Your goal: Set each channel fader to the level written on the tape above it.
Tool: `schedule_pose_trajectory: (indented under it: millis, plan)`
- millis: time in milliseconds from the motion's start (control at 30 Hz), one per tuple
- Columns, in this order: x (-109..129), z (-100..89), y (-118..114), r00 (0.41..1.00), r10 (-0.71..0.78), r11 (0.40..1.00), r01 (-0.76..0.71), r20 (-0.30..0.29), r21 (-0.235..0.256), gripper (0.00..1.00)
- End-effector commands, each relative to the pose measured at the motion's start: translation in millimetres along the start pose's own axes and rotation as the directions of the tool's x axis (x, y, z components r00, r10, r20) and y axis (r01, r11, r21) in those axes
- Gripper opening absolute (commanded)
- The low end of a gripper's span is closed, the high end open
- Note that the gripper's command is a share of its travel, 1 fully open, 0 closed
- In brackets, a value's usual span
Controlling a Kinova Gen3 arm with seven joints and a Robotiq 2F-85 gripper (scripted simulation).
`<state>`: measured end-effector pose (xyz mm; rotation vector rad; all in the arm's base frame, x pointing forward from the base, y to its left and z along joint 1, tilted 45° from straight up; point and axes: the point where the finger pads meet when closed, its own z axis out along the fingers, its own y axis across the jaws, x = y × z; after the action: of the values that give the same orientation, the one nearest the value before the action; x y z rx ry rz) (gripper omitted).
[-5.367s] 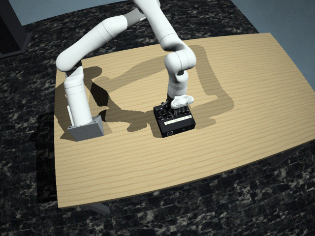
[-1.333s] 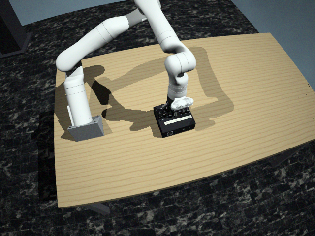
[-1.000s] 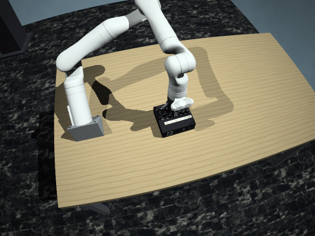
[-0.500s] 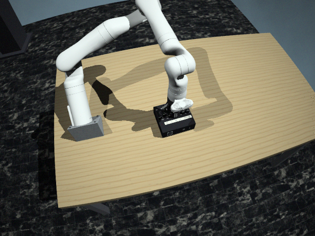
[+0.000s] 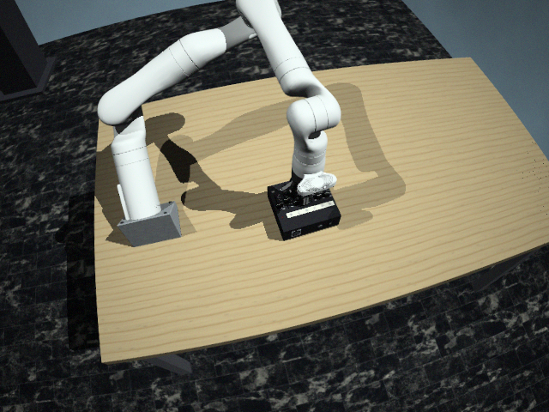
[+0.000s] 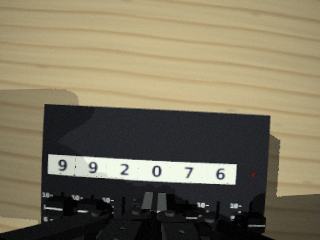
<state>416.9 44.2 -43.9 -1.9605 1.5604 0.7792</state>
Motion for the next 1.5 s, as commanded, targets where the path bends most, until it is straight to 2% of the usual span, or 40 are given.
schedule_pose_trajectory:
  millis: [0,1467]
  plan:
    - [0.3,-0.9,-0.4,1.0,0.0,1.0,0.0,-0.001,0.002,0.0]
    - [-13.6,-0.9,-0.4,1.0,0.0,1.0,0.0,-0.001,0.002,0.0]
